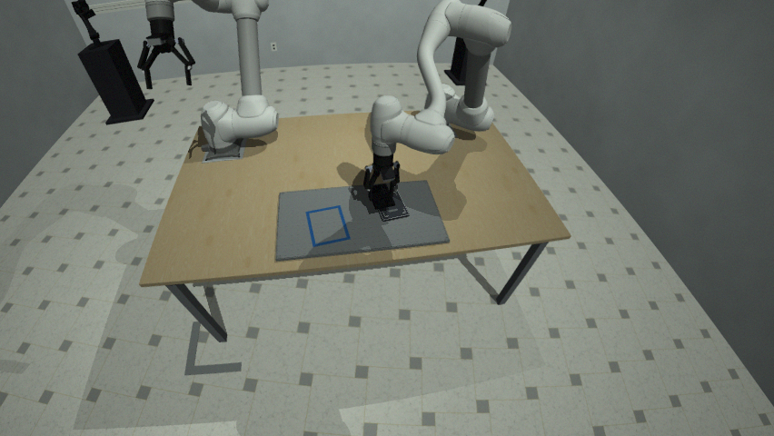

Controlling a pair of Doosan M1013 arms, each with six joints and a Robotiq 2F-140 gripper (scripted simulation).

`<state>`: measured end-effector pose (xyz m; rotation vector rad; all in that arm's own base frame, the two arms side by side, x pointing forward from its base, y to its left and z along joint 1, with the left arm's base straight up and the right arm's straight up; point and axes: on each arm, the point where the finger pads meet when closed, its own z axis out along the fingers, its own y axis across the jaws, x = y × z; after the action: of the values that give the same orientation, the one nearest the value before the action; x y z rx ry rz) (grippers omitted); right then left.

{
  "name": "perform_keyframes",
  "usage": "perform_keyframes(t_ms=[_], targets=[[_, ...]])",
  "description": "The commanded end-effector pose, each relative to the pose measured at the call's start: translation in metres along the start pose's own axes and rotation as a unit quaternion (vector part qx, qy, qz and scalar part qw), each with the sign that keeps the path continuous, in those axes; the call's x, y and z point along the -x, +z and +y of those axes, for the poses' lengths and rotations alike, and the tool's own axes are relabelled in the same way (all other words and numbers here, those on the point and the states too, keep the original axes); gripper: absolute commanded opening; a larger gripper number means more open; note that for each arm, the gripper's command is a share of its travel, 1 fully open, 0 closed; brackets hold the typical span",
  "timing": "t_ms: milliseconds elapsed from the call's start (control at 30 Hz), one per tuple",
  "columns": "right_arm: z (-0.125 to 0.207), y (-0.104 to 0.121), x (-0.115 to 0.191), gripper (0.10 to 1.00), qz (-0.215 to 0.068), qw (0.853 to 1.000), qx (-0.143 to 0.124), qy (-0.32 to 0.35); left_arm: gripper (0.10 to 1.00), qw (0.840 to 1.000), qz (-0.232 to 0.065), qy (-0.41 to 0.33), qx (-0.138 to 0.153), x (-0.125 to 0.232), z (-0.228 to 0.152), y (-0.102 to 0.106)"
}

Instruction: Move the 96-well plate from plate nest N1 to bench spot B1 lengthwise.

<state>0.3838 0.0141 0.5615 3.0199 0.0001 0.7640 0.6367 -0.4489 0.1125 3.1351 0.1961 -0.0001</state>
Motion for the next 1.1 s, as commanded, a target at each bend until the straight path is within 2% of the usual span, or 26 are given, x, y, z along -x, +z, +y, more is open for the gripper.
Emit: perform_keyframes(t_ms=[0,1067], targets=[[0.0,0.0,0.0,1.0,0.0,1.0,0.0,0.0,0.605,1.0,0.001,0.0,0.0,-0.001,0.008,-0.001],[0.0,0.0,0.0,1.0,0.0,1.0,0.0,0.0,0.605,1.0,0.001,0.0,0.0,-0.014,0.107,0.003]])
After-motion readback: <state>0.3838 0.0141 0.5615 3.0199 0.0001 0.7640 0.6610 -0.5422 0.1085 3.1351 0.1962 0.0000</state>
